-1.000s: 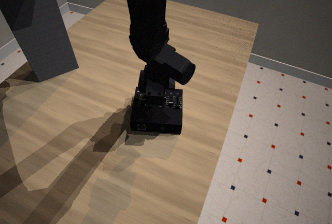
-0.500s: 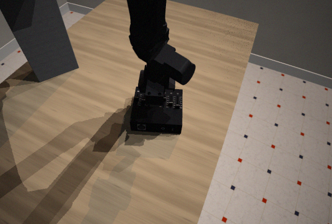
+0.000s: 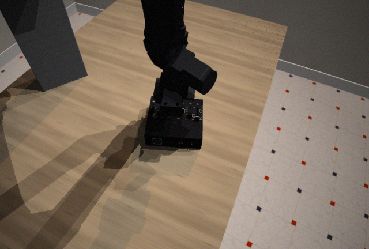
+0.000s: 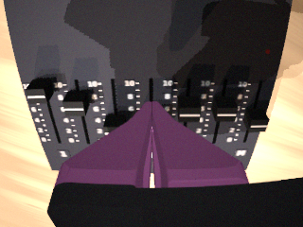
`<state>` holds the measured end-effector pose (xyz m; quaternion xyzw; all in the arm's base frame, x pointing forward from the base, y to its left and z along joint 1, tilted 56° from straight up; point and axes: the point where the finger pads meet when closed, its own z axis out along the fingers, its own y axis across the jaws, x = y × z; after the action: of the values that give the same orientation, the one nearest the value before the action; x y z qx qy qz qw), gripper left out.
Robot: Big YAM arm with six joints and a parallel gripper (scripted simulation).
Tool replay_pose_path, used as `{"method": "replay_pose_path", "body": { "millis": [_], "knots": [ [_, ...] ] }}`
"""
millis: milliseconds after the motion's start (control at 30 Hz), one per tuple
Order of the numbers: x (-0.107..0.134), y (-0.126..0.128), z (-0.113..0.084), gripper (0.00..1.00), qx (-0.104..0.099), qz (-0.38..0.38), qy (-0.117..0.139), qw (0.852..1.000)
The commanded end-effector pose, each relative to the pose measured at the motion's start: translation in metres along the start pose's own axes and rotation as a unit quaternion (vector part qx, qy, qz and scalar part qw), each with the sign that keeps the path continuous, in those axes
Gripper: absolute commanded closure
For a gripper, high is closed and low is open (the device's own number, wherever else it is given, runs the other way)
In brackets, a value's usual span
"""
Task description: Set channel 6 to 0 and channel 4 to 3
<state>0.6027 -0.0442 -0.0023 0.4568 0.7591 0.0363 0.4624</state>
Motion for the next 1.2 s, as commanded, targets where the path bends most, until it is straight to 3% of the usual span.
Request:
{"method": "replay_pose_path", "body": {
  "millis": [0, 1167],
  "knots": [
    [0.0014, 0.007, 0.0, 1.0, -0.005, 0.003, -0.002, 1.0],
    [0.005, 0.0077, -0.0002, 1.0, -0.005, 0.002, 0.0, 1.0]
  ]
}}
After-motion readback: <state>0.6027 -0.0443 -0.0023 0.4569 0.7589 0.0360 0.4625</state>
